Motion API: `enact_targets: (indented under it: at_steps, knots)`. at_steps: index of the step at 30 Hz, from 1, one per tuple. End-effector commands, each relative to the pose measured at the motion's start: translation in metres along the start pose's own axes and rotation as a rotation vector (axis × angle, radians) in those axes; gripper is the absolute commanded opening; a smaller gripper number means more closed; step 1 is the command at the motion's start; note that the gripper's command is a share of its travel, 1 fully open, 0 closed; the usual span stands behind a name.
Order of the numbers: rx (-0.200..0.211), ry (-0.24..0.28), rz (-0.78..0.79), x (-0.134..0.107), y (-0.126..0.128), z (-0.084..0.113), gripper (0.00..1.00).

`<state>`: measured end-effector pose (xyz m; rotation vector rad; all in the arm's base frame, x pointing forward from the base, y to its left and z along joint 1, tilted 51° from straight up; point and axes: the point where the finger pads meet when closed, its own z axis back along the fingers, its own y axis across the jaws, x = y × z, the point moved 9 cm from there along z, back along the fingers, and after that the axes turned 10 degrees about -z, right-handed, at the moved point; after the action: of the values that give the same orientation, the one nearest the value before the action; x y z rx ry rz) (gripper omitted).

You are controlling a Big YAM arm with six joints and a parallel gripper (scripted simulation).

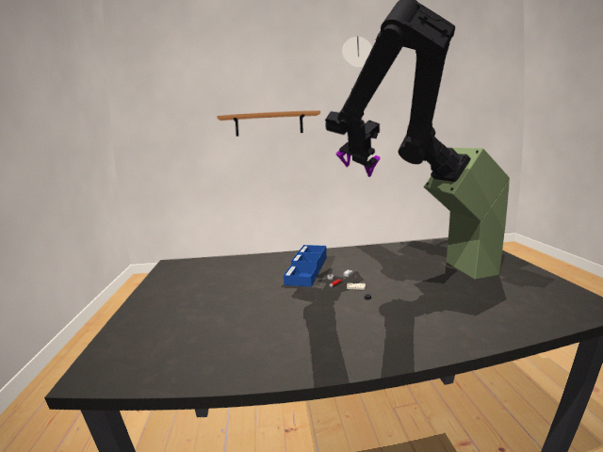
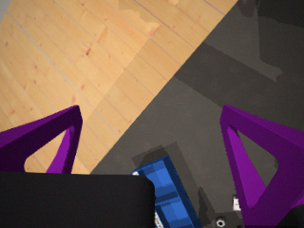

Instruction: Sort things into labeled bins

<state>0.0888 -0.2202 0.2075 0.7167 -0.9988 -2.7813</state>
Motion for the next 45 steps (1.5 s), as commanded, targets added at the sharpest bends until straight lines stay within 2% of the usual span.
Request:
enact_targets:
  at_steps: [1,17,18,45]
  knots:
    - [0.005,0.001,0.001,-0.0005,0.0018,0.0009,1.0]
    - [0.005,0.001,0.001,-0.0005,0.0018,0.0009,1.0]
    - [0.0,0.0,0.0,0.0001,0.0001,0.0001,0.08]
    - [0.0,0.0,0.0,0.0001,0.0001,0.0001,0.08]
